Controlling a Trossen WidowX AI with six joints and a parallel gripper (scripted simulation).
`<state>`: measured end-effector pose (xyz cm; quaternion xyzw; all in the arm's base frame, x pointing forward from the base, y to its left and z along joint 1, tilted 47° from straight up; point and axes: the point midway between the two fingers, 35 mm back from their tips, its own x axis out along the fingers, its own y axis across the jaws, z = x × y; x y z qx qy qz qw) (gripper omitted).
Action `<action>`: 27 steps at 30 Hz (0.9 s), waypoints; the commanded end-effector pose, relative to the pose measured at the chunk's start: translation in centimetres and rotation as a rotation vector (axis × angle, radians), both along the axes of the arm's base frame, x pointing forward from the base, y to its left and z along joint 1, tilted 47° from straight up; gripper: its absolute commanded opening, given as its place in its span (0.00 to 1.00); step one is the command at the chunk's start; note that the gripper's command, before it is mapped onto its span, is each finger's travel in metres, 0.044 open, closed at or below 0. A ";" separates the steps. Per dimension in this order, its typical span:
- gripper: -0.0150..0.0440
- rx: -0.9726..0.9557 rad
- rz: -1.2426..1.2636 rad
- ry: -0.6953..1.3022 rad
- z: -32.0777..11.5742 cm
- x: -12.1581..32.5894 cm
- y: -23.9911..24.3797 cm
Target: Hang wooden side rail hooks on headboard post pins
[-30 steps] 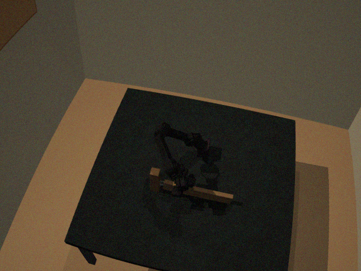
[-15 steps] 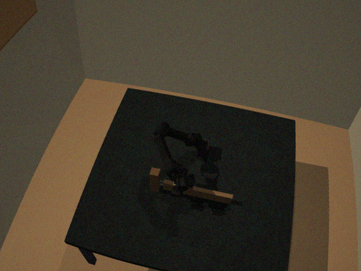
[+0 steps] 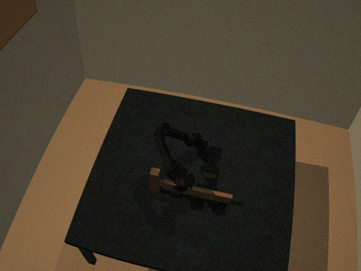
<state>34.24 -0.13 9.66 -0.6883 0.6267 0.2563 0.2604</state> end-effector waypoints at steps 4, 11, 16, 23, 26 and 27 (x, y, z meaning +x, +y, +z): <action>0.25 0.003 0.010 -0.020 0.7 0.3 0.2; 0.25 0.003 0.010 -0.020 0.7 0.3 0.2; 0.25 0.003 0.010 -0.020 0.8 0.3 0.1; 0.25 0.003 0.010 -0.020 0.8 0.2 0.1; 0.25 0.003 0.010 -0.020 0.8 0.2 0.0; 0.25 0.003 0.010 -0.020 0.8 0.2 0.0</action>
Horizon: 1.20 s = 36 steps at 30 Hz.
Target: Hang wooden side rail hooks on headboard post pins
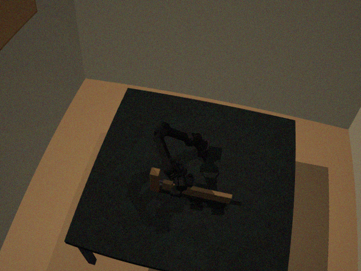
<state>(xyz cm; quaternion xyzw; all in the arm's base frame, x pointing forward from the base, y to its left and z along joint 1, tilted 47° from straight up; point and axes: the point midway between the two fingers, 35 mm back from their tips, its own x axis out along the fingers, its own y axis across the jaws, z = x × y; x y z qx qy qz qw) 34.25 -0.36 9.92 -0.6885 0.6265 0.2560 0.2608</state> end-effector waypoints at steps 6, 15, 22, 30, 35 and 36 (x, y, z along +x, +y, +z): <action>0.25 0.002 0.010 -0.018 0.6 0.2 0.2; 0.25 0.002 0.010 -0.018 0.7 0.2 0.1; 0.25 0.002 0.010 -0.018 0.7 0.1 0.0; 0.25 0.002 0.010 -0.018 0.7 0.0 -0.1; 0.25 0.002 0.010 -0.018 0.8 0.1 -0.1; 0.25 0.002 0.010 -0.018 0.8 0.1 -0.1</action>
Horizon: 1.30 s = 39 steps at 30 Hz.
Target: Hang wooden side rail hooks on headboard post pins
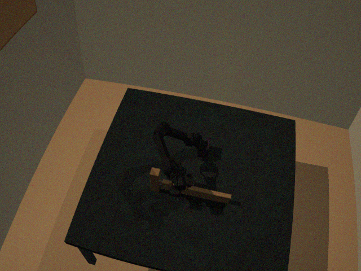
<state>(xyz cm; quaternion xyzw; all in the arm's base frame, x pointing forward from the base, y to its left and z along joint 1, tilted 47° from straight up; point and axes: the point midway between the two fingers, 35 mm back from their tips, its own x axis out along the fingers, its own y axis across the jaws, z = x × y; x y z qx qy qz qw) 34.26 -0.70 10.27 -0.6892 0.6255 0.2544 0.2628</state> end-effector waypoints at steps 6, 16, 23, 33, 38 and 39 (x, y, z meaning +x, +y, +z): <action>0.25 0.001 0.009 -0.013 0.5 0.2 0.2; 0.25 0.001 0.009 -0.013 0.7 0.3 0.2; 0.25 0.001 0.009 -0.013 0.7 0.3 0.2; 0.25 0.001 0.009 -0.013 0.8 0.3 0.1; 0.25 0.001 0.009 -0.013 0.9 0.3 0.1; 0.25 0.001 0.009 -0.013 0.9 0.3 0.1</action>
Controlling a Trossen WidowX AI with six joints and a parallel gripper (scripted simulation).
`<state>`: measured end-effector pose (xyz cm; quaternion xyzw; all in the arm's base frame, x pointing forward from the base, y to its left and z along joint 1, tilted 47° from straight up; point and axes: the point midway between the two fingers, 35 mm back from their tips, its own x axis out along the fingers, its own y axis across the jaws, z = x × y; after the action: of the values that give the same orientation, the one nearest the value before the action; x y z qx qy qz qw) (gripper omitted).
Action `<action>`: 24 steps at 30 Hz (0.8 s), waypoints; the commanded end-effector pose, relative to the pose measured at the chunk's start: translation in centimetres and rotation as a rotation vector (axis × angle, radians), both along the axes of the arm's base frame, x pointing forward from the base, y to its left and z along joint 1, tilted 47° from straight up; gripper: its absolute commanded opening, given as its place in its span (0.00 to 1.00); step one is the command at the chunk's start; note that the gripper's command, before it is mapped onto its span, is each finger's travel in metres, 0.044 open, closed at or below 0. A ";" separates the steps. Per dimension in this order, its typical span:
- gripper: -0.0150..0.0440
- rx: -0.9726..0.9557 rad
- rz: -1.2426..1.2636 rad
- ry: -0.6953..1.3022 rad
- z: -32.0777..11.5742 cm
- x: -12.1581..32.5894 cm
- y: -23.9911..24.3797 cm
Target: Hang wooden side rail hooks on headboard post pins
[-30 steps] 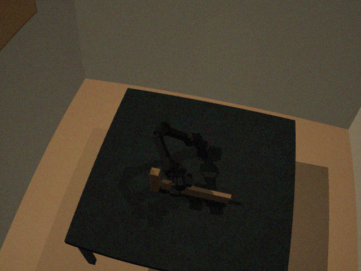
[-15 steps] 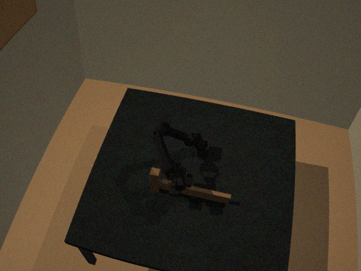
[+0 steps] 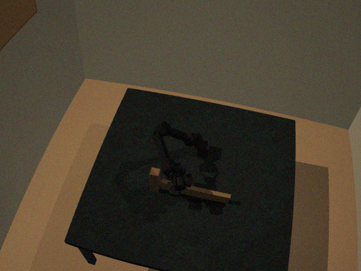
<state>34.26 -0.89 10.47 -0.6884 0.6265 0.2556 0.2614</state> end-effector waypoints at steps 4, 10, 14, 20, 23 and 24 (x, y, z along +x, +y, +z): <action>0.25 0.002 0.010 -0.017 0.7 0.3 0.2; 0.25 0.002 0.010 -0.017 0.8 0.3 0.2; 0.25 0.002 0.010 -0.017 0.8 0.3 0.2; 0.25 0.001 0.010 -0.017 0.8 0.3 0.1; 0.25 0.001 0.010 -0.017 0.8 0.2 0.1; 0.25 0.001 0.010 -0.017 0.8 0.2 0.1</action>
<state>34.29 -1.07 10.70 -0.6885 0.6264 0.2560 0.2610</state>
